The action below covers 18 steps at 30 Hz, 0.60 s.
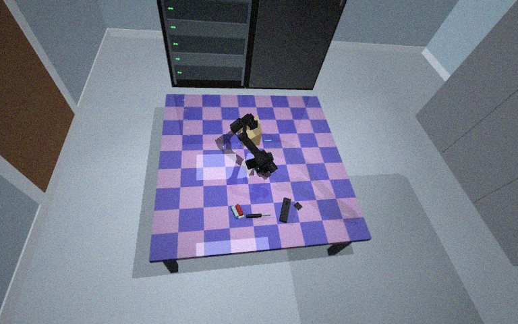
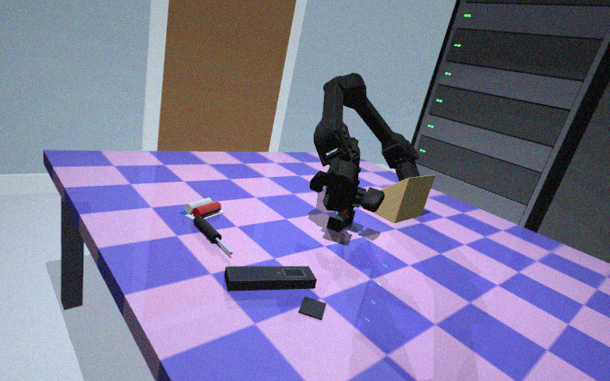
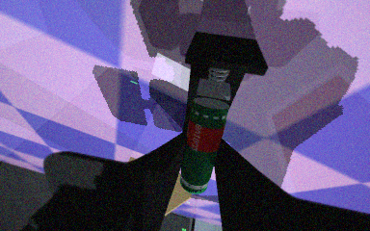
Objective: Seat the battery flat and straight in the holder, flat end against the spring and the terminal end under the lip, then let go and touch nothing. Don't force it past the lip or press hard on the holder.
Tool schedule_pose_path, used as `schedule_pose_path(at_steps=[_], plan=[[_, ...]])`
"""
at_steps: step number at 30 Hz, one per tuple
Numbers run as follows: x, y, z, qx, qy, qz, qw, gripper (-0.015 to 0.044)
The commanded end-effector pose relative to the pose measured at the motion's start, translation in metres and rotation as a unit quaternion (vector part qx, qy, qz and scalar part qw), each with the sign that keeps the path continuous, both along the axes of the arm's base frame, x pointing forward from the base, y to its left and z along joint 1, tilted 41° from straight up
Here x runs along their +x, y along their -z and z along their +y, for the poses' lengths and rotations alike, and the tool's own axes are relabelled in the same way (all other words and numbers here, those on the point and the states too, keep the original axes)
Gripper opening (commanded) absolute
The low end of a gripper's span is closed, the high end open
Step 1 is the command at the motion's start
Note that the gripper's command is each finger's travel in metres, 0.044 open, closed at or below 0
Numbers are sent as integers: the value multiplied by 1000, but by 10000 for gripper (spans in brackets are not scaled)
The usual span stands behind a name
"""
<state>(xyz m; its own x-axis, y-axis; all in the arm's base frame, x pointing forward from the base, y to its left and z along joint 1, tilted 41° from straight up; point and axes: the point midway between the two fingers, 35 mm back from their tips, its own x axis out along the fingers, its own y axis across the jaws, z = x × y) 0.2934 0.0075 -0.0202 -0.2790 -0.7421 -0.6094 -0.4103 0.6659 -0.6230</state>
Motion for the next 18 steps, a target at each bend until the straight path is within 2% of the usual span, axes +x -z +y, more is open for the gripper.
schedule_pose_path(at_steps=[1,18], plan=[[2,1,0,-5,12,6,1000,79],[8,5,0,-13,23,17,1000,79]])
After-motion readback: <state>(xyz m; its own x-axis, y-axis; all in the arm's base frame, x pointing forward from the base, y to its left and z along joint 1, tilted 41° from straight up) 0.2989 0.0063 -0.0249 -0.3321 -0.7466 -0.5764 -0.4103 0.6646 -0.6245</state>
